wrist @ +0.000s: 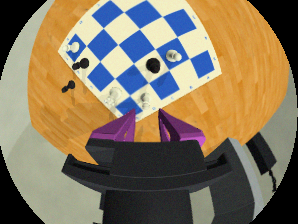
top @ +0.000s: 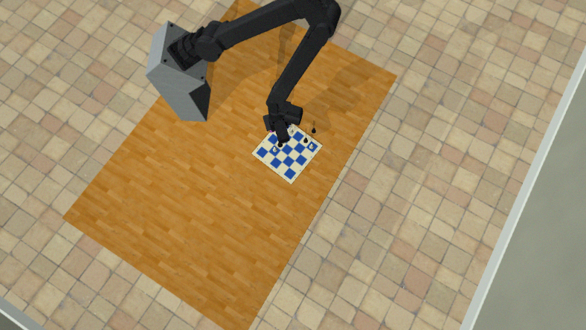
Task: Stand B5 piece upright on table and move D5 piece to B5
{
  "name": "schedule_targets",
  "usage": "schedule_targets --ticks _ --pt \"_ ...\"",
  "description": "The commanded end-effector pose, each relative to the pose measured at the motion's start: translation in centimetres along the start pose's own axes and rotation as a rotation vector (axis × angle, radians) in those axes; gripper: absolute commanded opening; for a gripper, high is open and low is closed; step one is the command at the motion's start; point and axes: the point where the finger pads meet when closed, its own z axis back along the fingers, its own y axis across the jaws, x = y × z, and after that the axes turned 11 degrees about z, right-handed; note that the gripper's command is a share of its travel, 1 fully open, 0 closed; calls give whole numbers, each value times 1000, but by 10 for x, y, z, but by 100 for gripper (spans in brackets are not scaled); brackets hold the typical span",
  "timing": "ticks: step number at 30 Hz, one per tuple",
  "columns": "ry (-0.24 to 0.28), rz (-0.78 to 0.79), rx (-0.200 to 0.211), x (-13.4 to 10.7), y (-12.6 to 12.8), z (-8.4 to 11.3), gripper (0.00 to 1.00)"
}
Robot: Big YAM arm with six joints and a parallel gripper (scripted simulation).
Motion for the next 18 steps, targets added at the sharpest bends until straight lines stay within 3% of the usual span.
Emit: schedule_targets --ticks 1,18 --pt "-9 -5 11 1 5 -2 33" --pt "-11 -11 7 -3 3 3 33"
